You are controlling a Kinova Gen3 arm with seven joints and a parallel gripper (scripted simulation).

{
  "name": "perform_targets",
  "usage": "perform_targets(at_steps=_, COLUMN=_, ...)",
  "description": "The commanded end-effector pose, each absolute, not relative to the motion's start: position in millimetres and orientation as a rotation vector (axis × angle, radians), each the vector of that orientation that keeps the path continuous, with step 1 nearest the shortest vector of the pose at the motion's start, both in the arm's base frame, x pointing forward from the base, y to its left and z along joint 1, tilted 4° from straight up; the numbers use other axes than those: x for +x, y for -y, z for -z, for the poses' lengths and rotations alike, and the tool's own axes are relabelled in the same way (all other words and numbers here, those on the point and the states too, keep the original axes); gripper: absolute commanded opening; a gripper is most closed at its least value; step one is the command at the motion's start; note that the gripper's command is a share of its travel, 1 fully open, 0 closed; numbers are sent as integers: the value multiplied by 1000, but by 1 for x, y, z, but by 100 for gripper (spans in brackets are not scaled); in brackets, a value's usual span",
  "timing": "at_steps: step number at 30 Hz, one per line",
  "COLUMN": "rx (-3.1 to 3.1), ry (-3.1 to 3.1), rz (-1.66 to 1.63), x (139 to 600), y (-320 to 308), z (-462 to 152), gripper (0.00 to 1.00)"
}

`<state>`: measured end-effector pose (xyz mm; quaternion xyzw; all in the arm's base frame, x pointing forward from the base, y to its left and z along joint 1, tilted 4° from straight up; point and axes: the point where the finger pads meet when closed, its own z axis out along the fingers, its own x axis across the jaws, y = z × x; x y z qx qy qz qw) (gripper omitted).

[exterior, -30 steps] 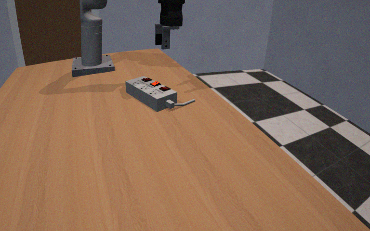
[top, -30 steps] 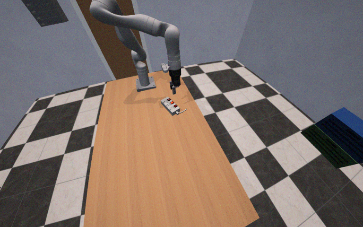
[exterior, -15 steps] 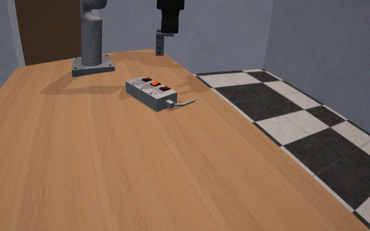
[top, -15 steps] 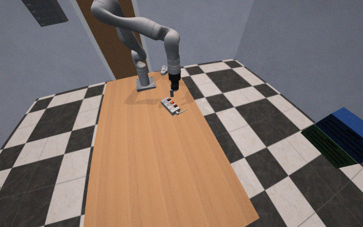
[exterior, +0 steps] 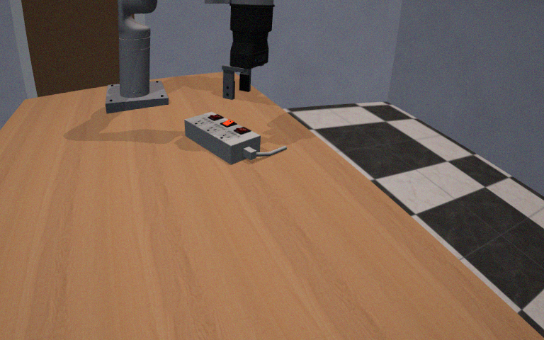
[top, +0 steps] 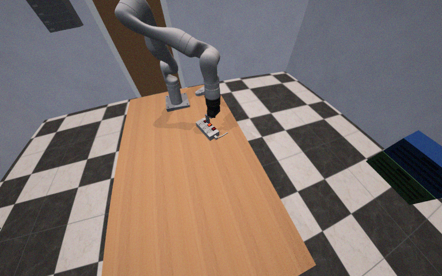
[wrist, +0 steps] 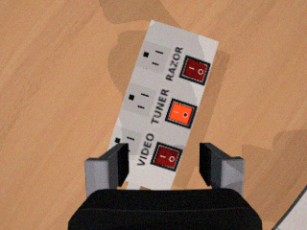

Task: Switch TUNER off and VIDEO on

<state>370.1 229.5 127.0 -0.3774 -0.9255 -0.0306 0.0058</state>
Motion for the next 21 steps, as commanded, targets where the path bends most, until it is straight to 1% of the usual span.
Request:
perform_targets(at_steps=1, rx=-1343, ry=2818, rz=108, x=372, y=-238, z=-121, gripper=100)
perform_targets(at_steps=9, rx=-1580, ry=2696, rz=107, x=381, y=-239, z=-112, gripper=100)
perform_targets(at_steps=19, rx=-1630, ry=2667, rz=107, x=383, y=-239, z=-110, gripper=100)
perform_targets(at_steps=20, rx=-1630, ry=2667, rz=107, x=383, y=-239, z=-110, gripper=0)
perform_targets(at_steps=21, rx=-1630, ry=2667, rz=107, x=383, y=-239, z=-110, gripper=0)
